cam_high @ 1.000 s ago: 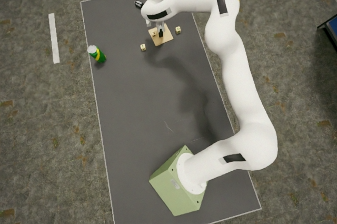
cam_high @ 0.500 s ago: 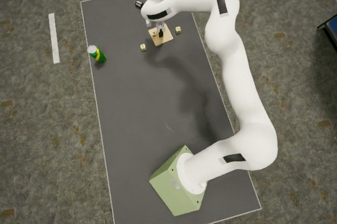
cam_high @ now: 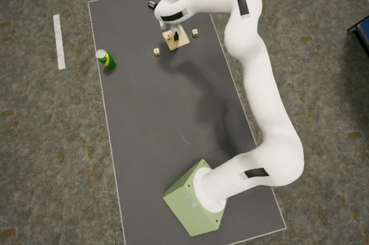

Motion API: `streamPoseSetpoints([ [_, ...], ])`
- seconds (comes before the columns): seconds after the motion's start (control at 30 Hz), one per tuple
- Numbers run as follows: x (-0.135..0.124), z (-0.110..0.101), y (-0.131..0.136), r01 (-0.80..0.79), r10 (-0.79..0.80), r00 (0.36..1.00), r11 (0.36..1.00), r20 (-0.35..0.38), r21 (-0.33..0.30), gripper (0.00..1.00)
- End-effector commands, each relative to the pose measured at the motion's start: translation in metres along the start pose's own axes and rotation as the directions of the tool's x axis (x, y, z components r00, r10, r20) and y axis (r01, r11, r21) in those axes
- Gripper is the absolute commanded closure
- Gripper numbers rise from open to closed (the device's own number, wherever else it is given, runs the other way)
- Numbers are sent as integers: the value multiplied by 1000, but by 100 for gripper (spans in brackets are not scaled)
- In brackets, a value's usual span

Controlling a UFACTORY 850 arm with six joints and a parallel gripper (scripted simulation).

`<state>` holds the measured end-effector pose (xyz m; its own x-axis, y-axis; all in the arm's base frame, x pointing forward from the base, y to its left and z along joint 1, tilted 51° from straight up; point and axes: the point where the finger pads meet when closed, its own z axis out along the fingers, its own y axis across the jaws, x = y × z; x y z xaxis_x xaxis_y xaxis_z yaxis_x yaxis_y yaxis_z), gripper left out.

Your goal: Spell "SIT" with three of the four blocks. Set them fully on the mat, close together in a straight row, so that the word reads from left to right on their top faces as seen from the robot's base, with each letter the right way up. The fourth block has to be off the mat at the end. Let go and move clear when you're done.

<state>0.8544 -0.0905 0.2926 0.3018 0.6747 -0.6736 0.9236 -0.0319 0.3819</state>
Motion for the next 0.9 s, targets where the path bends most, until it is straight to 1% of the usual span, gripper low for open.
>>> streamPoseSetpoints([
  [0.0,0,-1,1,-1,1,1000,1000,-1,-2,68],
  [0.03,0,-1,1,-1,1,1000,1000,-1,-2,68],
  [0.07,0,-1,1,-1,1,1000,1000,-1,-2,64],
  [0.13,0,-1,1,-1,1,1000,1000,-1,-2,64],
  [0.17,0,-1,1,-1,1,1000,1000,-1,-2,60],
  [0.23,0,-1,1,-1,1,1000,1000,-1,-2,60],
  [0.27,0,-1,1,-1,1,1000,1000,-1,-2,56],
  [0.33,0,-1,1,-1,1,1000,1000,-1,-2,56],
  [0.37,0,-1,1,-1,1,1000,1000,-1,-2,52],
  [0.77,0,-2,1,-1,1,1000,1000,-1,-2,52],
  [0.87,0,-4,1,-1,1,1000,1000,-1,-2,52],
])
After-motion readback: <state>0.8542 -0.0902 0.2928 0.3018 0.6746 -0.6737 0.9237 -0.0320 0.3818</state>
